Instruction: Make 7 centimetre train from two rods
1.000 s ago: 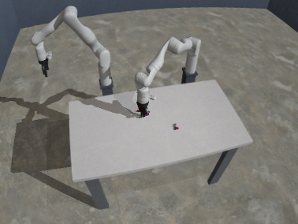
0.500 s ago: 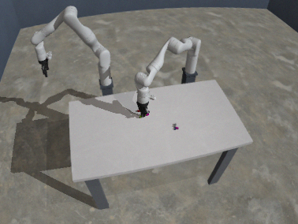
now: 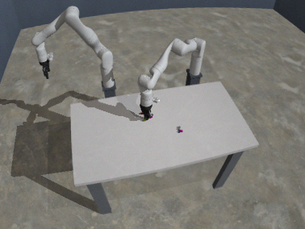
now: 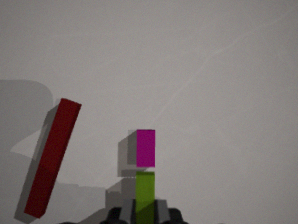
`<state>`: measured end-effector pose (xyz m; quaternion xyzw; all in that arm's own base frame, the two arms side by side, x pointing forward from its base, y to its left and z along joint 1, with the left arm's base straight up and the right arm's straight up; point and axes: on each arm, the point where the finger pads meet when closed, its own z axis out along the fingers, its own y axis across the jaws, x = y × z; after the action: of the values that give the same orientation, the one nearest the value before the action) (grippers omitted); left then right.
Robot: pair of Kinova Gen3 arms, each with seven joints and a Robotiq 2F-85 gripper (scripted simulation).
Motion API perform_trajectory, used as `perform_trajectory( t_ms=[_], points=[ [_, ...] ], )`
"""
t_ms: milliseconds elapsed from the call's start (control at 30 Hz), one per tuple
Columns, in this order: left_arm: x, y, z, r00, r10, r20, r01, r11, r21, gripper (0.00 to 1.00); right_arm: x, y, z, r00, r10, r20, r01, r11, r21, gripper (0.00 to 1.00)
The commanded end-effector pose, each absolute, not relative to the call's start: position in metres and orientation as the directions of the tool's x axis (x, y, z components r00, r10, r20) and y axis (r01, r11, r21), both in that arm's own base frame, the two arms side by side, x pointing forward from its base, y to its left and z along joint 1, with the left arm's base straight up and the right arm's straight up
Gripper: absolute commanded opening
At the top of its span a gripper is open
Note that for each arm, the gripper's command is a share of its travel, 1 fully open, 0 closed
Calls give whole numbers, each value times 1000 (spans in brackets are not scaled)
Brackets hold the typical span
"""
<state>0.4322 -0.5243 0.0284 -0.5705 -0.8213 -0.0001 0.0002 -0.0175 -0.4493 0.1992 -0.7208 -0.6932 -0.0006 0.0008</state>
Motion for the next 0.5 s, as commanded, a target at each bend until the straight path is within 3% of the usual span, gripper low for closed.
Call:
perform_trajectory(
  t_ms=[0, 467],
  points=[
    [433, -525, 28, -349, 937, -3, 937, 349, 1, 175, -18, -450, 200, 39, 999, 0, 999, -39, 0, 1000],
    [433, -525, 25, -349, 937, -3, 937, 349, 1, 175, -18, -450, 200, 39, 999, 0, 999, -39, 0, 1000]
  ],
)
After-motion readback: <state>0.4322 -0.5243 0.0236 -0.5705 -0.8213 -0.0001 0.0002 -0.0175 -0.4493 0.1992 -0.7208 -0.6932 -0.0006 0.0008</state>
